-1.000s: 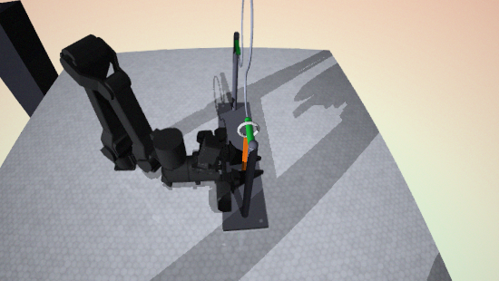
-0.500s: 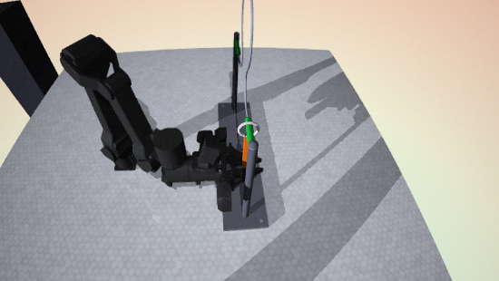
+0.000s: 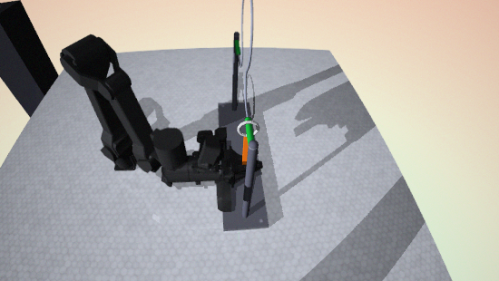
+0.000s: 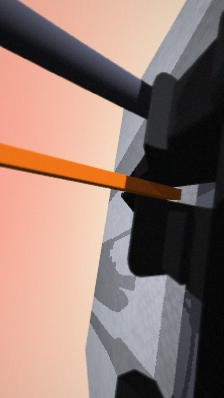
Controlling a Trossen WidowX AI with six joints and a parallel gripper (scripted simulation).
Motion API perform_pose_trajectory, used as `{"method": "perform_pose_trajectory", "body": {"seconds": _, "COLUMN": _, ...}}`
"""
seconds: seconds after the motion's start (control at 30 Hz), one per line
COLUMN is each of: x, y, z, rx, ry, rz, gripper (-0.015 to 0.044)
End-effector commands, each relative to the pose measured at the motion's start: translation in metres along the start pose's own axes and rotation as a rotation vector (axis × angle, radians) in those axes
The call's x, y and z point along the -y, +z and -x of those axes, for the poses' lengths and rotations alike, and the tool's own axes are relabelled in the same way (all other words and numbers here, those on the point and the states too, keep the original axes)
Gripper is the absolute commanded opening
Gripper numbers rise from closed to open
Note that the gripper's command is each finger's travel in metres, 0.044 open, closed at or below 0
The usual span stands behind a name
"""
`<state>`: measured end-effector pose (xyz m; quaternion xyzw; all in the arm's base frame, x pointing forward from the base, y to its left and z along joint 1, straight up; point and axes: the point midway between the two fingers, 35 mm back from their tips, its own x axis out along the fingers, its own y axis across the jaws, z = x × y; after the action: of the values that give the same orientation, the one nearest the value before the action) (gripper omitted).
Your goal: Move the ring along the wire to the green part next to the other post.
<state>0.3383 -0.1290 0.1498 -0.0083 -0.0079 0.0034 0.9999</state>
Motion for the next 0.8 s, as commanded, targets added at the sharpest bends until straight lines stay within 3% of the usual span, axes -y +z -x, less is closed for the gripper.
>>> {"method": "perform_pose_trajectory", "body": {"seconds": 0.0, "x": 0.0000, "y": 0.0002, "z": 0.0000, "rx": 0.000, "ry": 0.001, "rz": 0.001, "gripper": -0.0150}}
{"method": "perform_pose_trajectory", "body": {"seconds": 0.77, "x": 0.0028, "y": 0.0086, "z": -0.0003, "rx": 0.000, "ry": 0.007, "rz": -0.005, "gripper": -0.0150}}
